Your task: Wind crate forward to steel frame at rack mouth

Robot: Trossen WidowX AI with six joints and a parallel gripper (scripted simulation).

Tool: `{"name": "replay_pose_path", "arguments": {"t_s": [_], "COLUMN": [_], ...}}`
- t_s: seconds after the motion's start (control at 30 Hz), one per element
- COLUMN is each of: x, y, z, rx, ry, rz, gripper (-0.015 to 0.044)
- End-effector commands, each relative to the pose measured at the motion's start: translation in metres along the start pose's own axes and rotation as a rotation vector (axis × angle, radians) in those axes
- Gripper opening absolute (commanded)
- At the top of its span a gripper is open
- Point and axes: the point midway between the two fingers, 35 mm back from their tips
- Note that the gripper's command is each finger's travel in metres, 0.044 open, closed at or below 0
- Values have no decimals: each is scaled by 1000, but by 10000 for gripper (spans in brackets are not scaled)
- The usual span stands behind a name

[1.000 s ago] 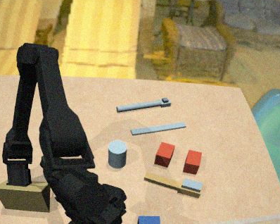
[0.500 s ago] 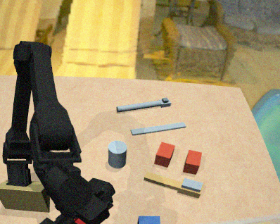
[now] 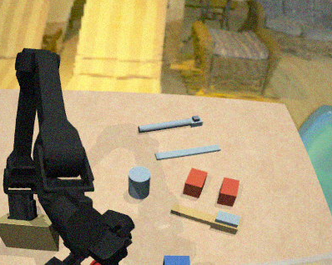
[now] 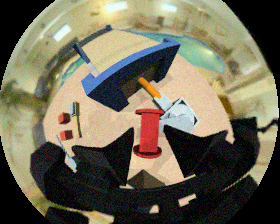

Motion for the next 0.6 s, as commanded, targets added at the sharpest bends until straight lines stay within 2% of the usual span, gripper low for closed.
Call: {"name": "replay_pose_path", "arguments": {"t_s": [0.0, 0.13, 0.27, 0.47, 0.57], "x": [0, 0, 4, 51, 59], "y": [0, 0, 3, 25, 28], "z": [0, 0, -1, -1, -1], "rx": [0, 0, 0, 0, 0], "ry": [-3, -3, -3, -2, -2], "rz": [2, 2, 1, 1, 1], "gripper": [341, 440, 440, 440, 440]}}
Point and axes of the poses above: the point midway between the two fingers, 35 mm back from their tips, its own x axis back along the fingers, its own z axis across the jaws, y = z × x, and after that the axes turned 1 degree about x, right-handed
